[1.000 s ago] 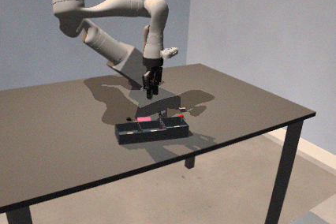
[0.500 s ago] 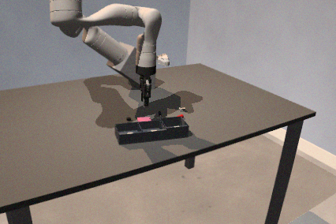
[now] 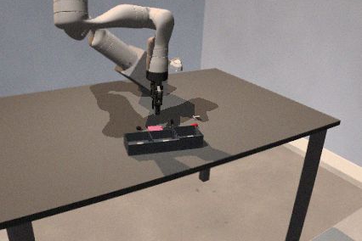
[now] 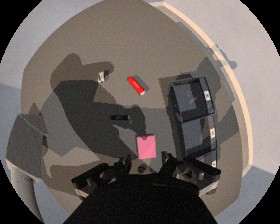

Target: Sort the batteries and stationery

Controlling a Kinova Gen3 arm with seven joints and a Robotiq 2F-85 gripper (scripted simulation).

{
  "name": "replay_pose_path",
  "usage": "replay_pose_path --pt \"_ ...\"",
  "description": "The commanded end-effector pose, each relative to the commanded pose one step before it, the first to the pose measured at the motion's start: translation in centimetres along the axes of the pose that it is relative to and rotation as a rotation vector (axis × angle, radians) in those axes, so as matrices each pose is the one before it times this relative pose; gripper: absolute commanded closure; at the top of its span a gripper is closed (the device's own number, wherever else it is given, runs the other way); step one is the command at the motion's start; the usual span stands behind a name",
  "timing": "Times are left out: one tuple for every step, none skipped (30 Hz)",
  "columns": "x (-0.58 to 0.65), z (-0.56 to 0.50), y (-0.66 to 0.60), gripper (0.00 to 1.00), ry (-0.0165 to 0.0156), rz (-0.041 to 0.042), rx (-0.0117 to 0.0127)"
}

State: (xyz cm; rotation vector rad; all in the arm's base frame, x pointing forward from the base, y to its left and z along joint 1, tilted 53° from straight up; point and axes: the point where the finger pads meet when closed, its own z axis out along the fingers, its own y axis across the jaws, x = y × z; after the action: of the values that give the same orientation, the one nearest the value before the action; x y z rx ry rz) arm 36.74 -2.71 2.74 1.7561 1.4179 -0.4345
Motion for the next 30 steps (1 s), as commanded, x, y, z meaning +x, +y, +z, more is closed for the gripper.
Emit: replay_pose_path --pt "0.045 -0.061 0.034 0.45 0.0012 0.00018 -0.00107" --pt "0.002 0.0 0.0 0.45 0.0 0.0 0.0" --pt "-0.006 -0.001 -0.003 0.45 0.0 -0.00012 -0.00006" --pt "0.001 0.0 0.001 0.45 0.00001 0.00004 0.0" --pt "0.0 0.0 0.0 0.45 0.0 0.0 0.0" --pt "0.01 0.001 0.002 0.45 -0.00001 0.00008 0.00006" --pt "0.001 0.0 0.0 0.45 0.0 0.0 0.0" --pt "-0.007 -0.001 0.0 0.45 -0.00001 -0.00003 -0.00004" --pt "0.002 0.0 0.001 0.45 0.00001 0.00002 0.0" --pt "0.0 0.0 0.0 0.45 0.0 0.0 0.0" --pt "0.0 0.0 0.0 0.45 0.0 0.0 0.0" --pt "0.0 0.0 0.0 0.45 0.0 0.0 0.0" --pt "0.0 0.0 0.0 0.45 0.0 0.0 0.0" --pt "0.0 0.0 0.0 0.45 0.0 0.0 0.0" --pt "0.01 0.4 -0.002 0.45 -0.00001 0.0 0.00004" --pt "-0.005 0.4 -0.005 0.45 0.0 0.0 0.0" --pt "-0.012 0.4 -0.014 0.45 0.0 0.0 0.0" --pt "-0.018 0.4 -0.023 0.45 0.0 0.0 0.0" --pt "-0.02 0.4 -0.029 0.45 0.0 0.0 0.0" --pt "-0.021 0.4 -0.032 0.45 0.0 0.0 0.0" --pt "-0.019 0.4 -0.033 0.45 0.0 0.0 0.0" --pt "-0.018 0.4 -0.033 0.45 0.0 0.0 0.0" --pt "-0.016 0.4 -0.032 0.45 0.0 0.0 0.0" --pt "-0.014 0.4 -0.031 0.45 0.0 0.0 0.0" --pt "-0.012 0.4 -0.029 0.45 0.0 0.0 0.0" --pt "-0.01 0.4 -0.027 0.45 0.0 0.0 0.0" --pt "-0.008 0.4 -0.025 0.45 0.0 0.0 0.0" --pt "0.0 0.0 0.0 0.45 0.0 0.0 0.0" --pt "0.0 0.0 0.0 0.45 0.0 0.0 0.0" --pt "0.008 0.401 -0.007 0.45 0.0 0.0 0.0"
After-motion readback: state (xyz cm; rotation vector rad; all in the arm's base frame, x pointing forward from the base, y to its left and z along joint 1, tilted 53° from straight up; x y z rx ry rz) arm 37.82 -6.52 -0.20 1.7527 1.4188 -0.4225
